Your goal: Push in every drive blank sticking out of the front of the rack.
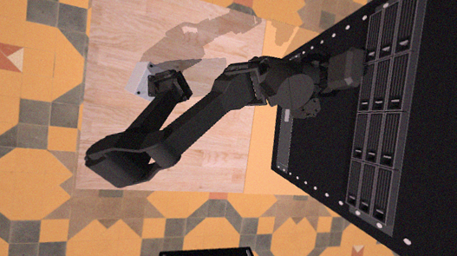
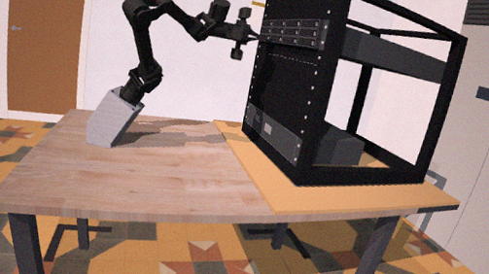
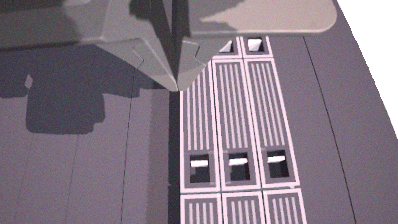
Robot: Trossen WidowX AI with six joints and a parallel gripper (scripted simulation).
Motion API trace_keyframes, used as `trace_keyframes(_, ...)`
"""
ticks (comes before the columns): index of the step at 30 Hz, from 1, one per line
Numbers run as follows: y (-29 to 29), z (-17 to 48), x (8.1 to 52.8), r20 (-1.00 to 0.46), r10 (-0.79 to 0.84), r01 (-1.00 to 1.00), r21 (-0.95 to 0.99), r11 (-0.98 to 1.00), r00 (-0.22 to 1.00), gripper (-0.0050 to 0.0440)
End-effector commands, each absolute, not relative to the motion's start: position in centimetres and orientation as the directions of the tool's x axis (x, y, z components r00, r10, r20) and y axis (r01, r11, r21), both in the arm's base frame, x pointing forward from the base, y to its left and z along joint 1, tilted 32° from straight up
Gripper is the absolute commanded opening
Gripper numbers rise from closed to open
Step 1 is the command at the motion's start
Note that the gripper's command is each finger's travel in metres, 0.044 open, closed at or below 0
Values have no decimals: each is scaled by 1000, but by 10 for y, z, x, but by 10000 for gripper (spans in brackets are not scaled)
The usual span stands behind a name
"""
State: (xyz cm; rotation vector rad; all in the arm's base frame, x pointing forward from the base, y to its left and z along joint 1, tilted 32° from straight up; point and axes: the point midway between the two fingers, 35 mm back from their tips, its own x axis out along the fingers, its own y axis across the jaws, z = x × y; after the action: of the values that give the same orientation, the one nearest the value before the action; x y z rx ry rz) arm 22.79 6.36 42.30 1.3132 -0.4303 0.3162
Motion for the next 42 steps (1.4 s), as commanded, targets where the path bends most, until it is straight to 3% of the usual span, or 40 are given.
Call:
trace_keyframes(1,62,433,225,492,-22,-477,852,216,870,-50)
trace_keyframes(22,62,429,224,490,-22,-468,844,262,872,-50)
trace_keyframes(42,65,428,218,503,-22,-434,767,473,864,-50)
